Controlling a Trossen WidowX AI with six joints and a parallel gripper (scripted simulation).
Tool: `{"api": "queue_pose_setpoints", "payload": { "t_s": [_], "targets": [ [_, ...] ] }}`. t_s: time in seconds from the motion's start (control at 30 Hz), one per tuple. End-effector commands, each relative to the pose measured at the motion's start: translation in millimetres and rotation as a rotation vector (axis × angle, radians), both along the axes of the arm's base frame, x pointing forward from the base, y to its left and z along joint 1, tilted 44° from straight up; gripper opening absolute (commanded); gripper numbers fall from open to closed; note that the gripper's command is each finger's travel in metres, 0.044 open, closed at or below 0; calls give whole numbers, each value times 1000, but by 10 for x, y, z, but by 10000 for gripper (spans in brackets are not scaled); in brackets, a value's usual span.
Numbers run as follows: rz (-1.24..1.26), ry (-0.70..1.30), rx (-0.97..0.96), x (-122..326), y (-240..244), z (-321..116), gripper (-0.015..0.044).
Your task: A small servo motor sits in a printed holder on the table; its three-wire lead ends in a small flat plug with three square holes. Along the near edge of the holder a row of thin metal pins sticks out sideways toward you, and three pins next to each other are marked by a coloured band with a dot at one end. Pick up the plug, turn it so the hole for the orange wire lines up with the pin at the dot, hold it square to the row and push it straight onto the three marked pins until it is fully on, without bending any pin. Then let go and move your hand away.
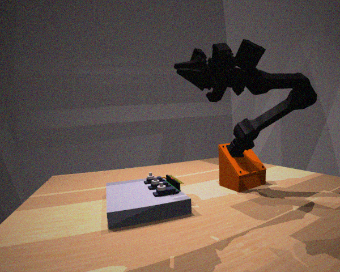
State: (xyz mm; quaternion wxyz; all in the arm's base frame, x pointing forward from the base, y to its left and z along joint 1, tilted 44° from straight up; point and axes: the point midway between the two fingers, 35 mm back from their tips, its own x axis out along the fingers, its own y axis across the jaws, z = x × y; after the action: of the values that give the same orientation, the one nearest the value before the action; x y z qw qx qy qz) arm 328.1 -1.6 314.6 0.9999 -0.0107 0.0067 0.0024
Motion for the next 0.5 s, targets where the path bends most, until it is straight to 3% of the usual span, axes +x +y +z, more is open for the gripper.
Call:
{"api": "queue_pose_setpoints", "payload": {
  "t_s": [0.0,0.47],
  "targets": [
    [18,108,-50,175,-26,-232,115],
    [140,561,-157,689,-205,-1311,115]
  ]
}}
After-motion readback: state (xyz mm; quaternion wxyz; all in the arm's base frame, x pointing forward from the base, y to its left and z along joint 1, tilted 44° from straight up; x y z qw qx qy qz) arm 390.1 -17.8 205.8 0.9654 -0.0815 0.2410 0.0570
